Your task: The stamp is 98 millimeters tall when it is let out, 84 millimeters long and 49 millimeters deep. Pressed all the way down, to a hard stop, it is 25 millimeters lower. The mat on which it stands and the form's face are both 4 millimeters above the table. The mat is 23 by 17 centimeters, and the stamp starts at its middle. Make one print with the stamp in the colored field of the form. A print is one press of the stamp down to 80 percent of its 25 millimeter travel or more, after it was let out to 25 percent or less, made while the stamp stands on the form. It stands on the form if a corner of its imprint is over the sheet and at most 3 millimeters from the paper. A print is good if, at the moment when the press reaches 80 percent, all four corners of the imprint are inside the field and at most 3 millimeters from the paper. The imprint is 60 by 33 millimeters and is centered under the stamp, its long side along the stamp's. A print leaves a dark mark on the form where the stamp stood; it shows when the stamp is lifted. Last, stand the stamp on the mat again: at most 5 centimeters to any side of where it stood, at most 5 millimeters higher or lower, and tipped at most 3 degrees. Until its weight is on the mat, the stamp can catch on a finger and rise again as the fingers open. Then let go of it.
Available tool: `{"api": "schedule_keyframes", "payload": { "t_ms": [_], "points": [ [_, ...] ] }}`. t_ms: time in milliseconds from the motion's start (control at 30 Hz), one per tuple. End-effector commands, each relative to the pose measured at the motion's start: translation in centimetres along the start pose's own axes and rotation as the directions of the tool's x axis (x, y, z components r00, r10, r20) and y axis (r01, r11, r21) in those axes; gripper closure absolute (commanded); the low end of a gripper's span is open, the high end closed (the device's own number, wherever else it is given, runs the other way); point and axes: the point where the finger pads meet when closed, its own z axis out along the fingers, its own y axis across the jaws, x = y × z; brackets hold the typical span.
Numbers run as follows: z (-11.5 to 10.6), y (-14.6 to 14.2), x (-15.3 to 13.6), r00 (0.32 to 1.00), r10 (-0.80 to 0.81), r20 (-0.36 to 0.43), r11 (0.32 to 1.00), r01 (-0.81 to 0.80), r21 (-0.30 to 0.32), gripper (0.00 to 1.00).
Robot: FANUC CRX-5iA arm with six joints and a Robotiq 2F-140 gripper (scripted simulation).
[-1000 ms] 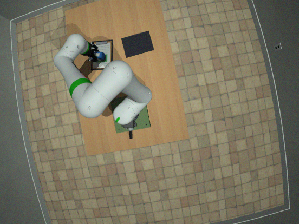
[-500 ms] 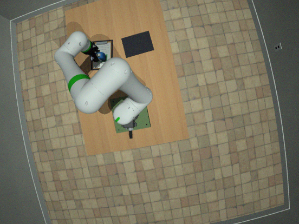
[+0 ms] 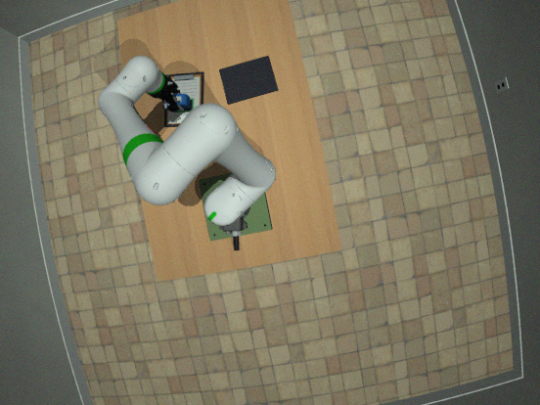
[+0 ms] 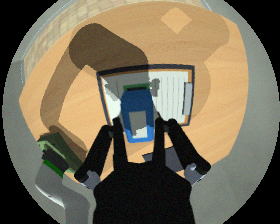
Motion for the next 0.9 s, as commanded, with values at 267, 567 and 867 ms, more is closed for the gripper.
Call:
{"api": "schedule_keyframes", "payload": {
  "t_ms": [267, 567, 867],
  "points": [
    [0.3, 0.0, 0.0, 1.000, 0.000, 0.000, 1.000, 0.000, 0.000, 0.80],
    [2.0, 0.0, 0.0, 1.000, 0.000, 0.000, 1.000, 0.000, 0.000, 0.80],
    [2.3, 0.0, 0.0, 1.000, 0.000, 0.000, 1.000, 0.000, 0.000, 0.80]
  ]
}}
